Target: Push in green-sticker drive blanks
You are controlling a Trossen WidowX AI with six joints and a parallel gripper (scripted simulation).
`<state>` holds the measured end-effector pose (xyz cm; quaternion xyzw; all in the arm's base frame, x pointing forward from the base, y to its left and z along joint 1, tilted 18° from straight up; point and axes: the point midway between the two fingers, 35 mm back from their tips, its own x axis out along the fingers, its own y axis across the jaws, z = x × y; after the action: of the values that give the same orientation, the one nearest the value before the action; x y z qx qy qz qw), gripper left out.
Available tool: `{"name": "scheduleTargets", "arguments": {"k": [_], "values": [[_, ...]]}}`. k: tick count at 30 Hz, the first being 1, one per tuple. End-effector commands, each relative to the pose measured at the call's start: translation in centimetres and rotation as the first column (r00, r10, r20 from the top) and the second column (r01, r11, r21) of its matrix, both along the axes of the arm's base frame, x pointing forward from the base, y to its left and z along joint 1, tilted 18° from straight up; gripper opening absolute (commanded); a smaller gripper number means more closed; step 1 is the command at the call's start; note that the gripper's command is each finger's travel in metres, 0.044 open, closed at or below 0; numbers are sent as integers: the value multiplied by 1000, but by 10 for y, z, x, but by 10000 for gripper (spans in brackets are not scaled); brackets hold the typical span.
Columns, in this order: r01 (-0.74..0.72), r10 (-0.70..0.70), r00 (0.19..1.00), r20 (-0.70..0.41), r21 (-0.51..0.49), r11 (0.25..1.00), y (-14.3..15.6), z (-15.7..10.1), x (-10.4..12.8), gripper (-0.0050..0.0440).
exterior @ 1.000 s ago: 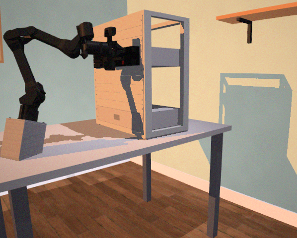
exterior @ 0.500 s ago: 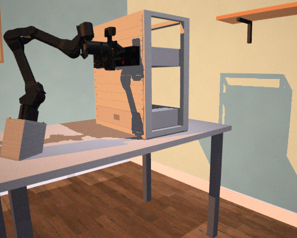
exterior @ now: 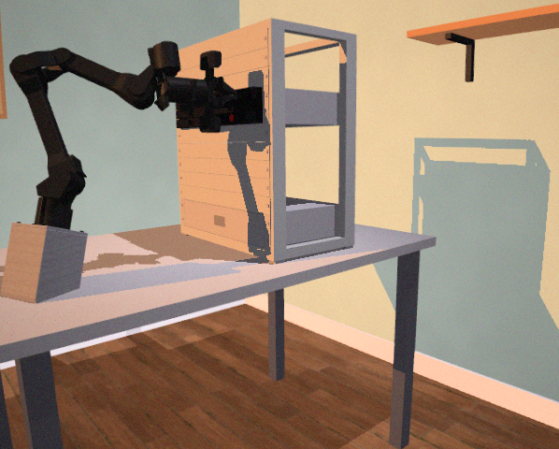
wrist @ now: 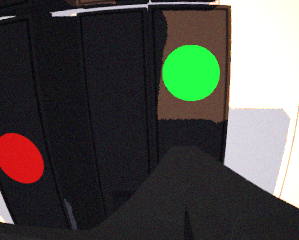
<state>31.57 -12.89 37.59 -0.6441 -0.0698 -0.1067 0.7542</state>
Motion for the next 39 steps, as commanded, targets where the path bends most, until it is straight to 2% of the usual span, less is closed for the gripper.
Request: {"name": "scheduleTargets", "arguments": {"k": [1,39], "values": [[4,-3,1000,29,-21,1000,1,14,-1,0],[4,-3,1000,29,-21,1000,2,18,1,0]]}}
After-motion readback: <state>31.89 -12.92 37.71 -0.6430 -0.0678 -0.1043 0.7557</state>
